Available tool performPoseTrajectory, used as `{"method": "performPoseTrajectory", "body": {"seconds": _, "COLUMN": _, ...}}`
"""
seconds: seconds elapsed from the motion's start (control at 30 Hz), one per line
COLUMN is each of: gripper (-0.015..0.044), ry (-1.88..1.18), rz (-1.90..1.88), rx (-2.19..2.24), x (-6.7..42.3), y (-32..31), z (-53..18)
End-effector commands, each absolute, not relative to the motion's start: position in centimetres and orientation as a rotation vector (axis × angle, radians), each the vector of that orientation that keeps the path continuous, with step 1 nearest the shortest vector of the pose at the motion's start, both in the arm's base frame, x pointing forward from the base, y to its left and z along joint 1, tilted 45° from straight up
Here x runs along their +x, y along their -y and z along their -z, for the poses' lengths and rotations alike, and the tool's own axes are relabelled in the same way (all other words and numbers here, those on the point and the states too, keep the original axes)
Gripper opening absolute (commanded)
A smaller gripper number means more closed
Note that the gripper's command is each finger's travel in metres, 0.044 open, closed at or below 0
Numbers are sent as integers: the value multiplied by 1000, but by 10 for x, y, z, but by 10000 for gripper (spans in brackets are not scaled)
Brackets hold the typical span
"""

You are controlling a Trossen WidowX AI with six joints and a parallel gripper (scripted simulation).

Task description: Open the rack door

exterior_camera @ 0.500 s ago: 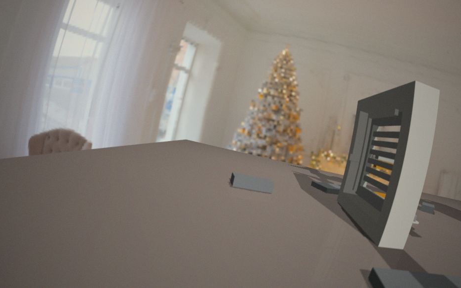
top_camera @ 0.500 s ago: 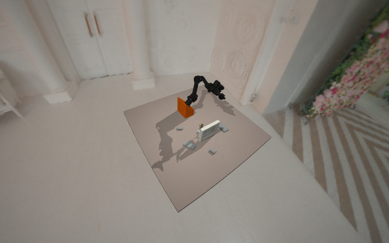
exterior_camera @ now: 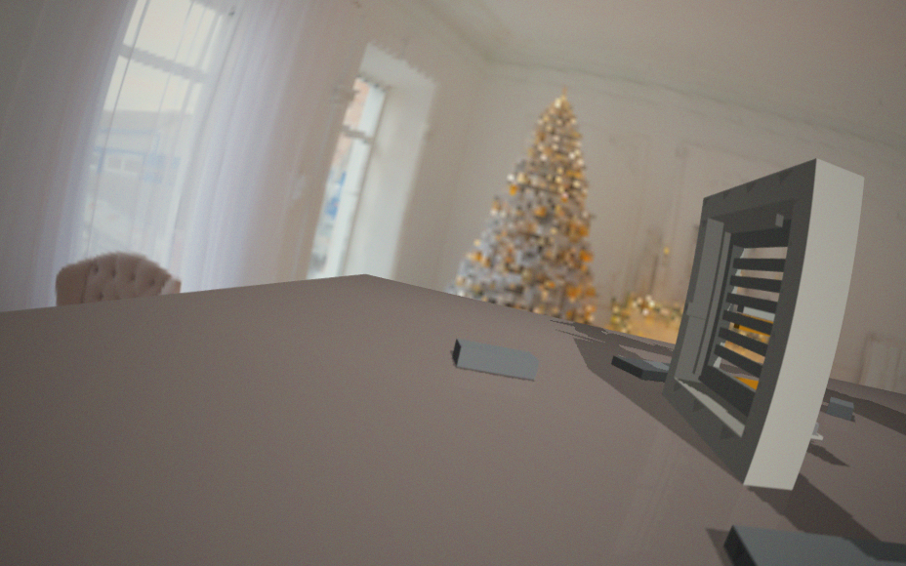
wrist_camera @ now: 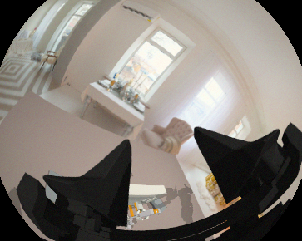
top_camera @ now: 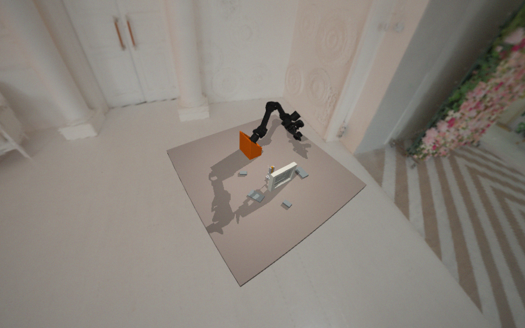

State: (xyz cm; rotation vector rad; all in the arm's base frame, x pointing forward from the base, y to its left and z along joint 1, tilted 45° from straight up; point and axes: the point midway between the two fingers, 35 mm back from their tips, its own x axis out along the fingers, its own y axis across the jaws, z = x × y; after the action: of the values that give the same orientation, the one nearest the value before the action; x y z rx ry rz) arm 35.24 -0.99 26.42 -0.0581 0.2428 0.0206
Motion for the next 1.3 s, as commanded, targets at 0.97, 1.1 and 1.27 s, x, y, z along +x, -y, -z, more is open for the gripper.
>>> {"method": "performPoseTrajectory", "body": {"seconds": 0.97, "gripper": 298, "ry": -955, "rz": -310, "rx": -58, "x": 388, "y": 22, "z": -127}}
{"method": "performPoseTrajectory", "body": {"seconds": 1.1, "gripper": 298, "ry": -1029, "rz": -354, "rx": -32, "x": 387, "y": 23, "z": -112}}
{"method": "performPoseTrajectory", "body": {"seconds": 1.27, "gripper": 298, "ry": -1118, "rz": -410, "rx": 9, "x": 384, "y": 24, "z": -95}}
